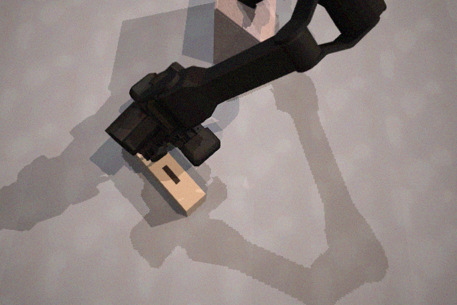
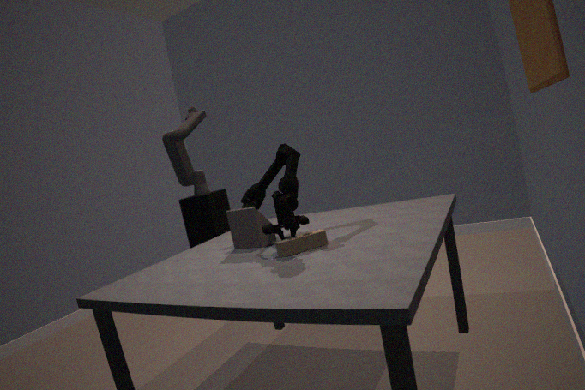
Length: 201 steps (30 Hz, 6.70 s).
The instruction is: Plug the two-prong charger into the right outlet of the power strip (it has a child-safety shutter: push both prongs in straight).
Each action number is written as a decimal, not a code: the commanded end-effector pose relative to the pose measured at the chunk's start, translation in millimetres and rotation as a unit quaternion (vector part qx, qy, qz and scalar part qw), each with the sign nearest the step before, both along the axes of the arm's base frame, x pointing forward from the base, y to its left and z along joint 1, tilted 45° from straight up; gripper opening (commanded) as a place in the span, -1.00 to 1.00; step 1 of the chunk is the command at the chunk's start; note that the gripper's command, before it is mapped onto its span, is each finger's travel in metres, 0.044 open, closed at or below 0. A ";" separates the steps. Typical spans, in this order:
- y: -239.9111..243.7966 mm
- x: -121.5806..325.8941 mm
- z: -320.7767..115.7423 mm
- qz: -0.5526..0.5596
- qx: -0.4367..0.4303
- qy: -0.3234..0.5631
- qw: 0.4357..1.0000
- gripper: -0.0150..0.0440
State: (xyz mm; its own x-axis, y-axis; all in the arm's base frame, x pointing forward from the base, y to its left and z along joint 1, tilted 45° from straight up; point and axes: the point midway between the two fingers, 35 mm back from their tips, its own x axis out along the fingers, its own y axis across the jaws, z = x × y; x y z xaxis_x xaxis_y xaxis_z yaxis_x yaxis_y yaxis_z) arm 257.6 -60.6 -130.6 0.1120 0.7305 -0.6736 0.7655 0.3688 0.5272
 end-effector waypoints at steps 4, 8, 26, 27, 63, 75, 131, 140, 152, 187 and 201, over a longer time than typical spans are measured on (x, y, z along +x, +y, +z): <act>-1.9 1.3 -0.5 0.000 -0.002 0.000 1.000 -0.49; -2.1 1.5 -0.6 0.000 -0.002 0.000 1.000 -0.49; -3.0 2.4 -1.3 0.000 -0.002 0.000 1.000 -0.49; -3.1 2.5 -1.3 0.000 -0.002 0.000 1.000 -0.49; -4.7 4.1 -2.5 0.000 -0.002 0.000 1.000 -0.49; -5.5 4.9 -3.2 0.000 -0.002 0.000 1.000 -0.49; -8.8 8.4 -5.1 0.000 -0.002 0.000 1.000 -0.49; -9.8 9.4 -5.8 0.000 -0.002 0.000 1.000 -0.49; -11.2 10.7 -6.7 0.000 -0.002 0.000 1.000 -0.49; -13.1 12.6 -7.8 0.000 -0.002 0.000 1.000 -0.49; -15.4 14.9 -9.6 0.000 -0.003 0.000 1.000 -0.49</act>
State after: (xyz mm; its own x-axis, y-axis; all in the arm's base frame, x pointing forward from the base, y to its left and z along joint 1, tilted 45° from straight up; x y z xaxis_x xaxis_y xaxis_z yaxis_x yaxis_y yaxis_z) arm 268.7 -71.1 -138.2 0.1065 0.7358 -0.6688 0.7696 0.3649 0.5240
